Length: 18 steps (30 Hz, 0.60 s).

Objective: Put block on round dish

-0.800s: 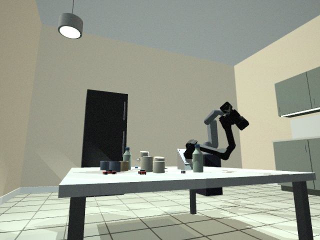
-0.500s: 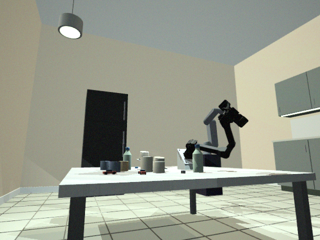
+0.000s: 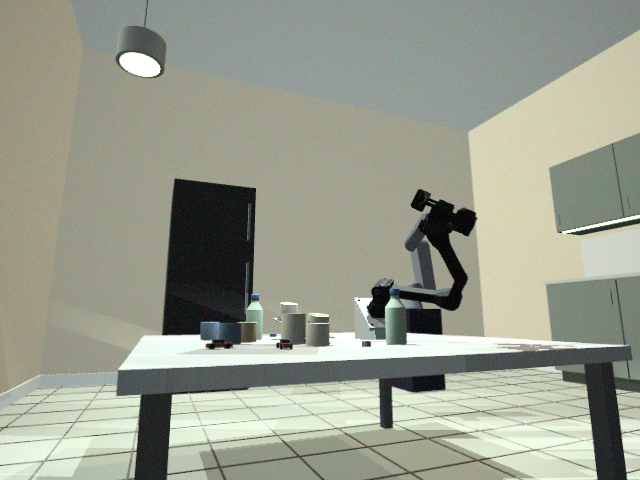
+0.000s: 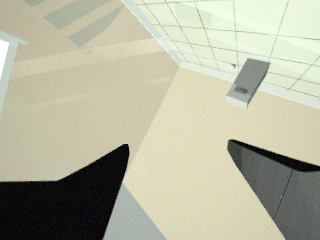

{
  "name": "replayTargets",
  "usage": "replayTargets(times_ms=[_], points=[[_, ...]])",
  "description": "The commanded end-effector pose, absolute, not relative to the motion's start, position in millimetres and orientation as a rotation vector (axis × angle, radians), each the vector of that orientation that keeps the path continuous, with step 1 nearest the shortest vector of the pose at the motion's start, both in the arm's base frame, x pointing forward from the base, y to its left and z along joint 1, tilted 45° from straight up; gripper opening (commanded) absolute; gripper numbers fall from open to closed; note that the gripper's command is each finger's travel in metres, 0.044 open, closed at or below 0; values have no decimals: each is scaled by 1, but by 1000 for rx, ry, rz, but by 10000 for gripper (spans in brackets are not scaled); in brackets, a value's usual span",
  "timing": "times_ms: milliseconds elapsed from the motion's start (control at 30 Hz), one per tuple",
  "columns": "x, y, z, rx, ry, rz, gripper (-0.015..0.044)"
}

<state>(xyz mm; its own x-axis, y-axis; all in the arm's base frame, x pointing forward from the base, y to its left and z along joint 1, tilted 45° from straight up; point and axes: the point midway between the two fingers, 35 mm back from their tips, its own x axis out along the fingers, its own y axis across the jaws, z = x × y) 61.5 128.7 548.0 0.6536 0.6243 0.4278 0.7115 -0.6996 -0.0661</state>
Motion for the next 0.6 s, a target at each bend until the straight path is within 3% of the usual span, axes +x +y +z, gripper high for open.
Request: replayTargets(times_ms=[0, 567], points=[[78, 108, 552, -2559, -995, -560, 440], [151, 24, 534, -2205, -688, -346, 440]])
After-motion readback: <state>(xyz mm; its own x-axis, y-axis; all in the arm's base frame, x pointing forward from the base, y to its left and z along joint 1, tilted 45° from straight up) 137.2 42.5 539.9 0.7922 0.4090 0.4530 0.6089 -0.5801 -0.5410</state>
